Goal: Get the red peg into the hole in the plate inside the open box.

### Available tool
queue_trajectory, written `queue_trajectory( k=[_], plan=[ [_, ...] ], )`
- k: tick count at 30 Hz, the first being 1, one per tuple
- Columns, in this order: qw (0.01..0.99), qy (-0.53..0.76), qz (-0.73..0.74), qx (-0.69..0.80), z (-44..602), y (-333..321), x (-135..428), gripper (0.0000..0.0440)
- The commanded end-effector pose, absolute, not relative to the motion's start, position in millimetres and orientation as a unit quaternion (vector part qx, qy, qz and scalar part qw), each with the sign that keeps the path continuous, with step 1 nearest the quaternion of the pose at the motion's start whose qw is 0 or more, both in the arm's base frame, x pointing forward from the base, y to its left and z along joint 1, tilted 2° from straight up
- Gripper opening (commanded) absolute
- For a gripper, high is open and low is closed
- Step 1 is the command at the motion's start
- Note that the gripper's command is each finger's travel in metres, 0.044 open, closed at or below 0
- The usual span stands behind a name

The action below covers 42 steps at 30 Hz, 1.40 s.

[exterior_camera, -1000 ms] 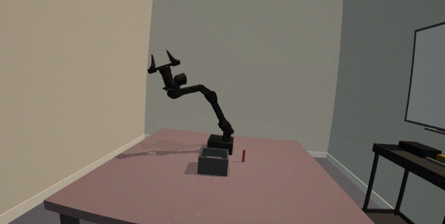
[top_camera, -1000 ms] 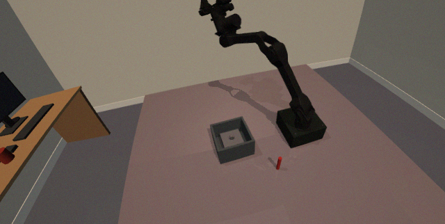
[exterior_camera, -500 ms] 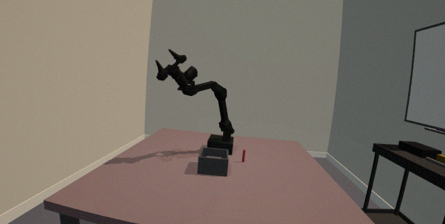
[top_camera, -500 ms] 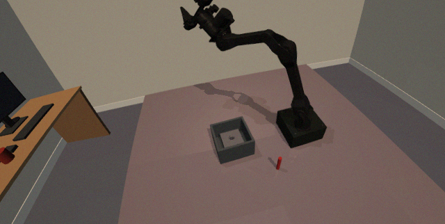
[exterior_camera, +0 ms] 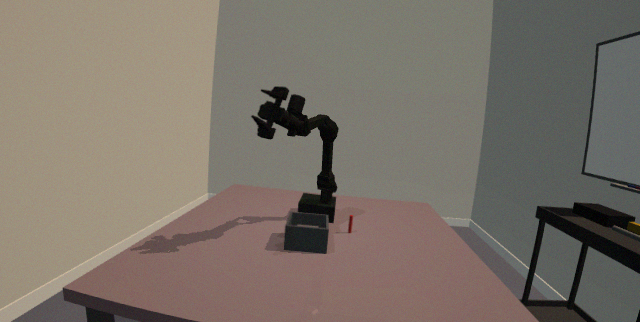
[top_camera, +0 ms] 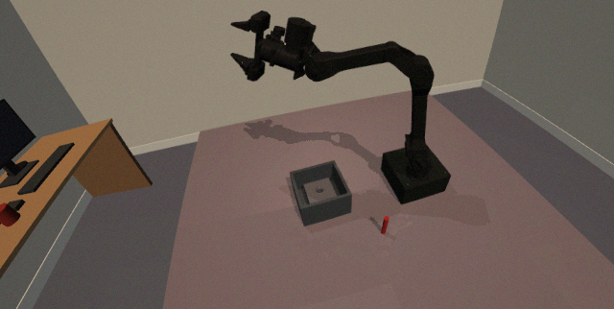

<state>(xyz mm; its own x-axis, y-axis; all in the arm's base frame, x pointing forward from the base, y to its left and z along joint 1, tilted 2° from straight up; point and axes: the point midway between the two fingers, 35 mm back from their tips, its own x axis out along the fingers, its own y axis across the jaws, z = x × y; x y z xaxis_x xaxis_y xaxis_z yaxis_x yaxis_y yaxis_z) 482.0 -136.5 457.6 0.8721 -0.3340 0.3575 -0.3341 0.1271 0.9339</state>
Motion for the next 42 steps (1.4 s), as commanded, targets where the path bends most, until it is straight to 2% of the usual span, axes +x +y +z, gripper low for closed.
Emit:
queue_trajectory(
  k=[1, 11, 22, 42],
  plan=[
    [0.713, -0.187, -0.026, 0.675, 433, -98, 482, 0.0440],
    [0.729, -0.022, -0.079, 0.680, 368, -8, 459, 0.0440],
    [0.740, 0.156, -0.135, 0.640, 290, 67, 403, 0.0440],
    [0.692, 0.437, -0.270, 0.506, 158, 124, 264, 0.0440]
  ],
)
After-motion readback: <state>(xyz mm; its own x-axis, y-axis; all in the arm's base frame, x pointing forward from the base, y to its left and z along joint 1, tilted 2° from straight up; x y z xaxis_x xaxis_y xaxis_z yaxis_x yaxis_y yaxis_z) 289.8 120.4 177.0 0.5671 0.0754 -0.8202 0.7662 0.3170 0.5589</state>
